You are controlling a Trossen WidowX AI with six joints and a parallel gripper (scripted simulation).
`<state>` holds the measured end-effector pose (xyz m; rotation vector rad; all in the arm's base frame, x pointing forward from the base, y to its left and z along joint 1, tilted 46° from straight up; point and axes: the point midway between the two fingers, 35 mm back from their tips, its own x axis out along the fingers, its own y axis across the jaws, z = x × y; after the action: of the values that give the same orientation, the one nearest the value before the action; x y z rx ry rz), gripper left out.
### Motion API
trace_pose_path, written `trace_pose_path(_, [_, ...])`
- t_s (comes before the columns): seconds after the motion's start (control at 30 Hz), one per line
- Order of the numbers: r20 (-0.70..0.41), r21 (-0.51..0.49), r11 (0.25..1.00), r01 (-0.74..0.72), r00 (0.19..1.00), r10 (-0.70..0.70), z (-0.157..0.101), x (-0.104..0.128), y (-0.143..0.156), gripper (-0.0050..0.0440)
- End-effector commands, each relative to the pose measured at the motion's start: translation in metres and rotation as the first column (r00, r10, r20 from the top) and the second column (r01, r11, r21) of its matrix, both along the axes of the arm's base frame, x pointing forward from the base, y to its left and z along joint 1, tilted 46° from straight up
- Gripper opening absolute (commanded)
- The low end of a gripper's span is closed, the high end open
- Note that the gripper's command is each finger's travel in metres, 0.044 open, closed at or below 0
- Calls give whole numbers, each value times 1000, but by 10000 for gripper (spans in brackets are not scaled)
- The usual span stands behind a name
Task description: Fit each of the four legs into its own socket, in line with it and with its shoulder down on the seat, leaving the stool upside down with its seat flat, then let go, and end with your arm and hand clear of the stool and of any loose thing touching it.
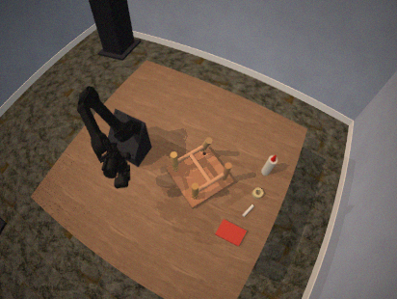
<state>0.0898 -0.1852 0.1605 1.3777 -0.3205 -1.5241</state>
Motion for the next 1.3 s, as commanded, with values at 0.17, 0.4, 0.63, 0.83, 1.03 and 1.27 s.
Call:
trace_pose_path(0.17, [0,0,1000,0,1000,0,0,0,0,0])
trace_pose_path(0.4, [0,0,1000,0,1000,0,0,0,0,0])
trace_pose_path(0.63, [0,0,1000,0,1000,0,0,0,0,72])
trace_pose_path(0.83, [0,0,1000,0,1000,0,0,0,0,216])
trace_pose_path(1.03, [0,0,1000,0,1000,0,0,0,0,360])
trace_pose_path(1.27, [0,0,1000,0,1000,0,0,0,0,440])
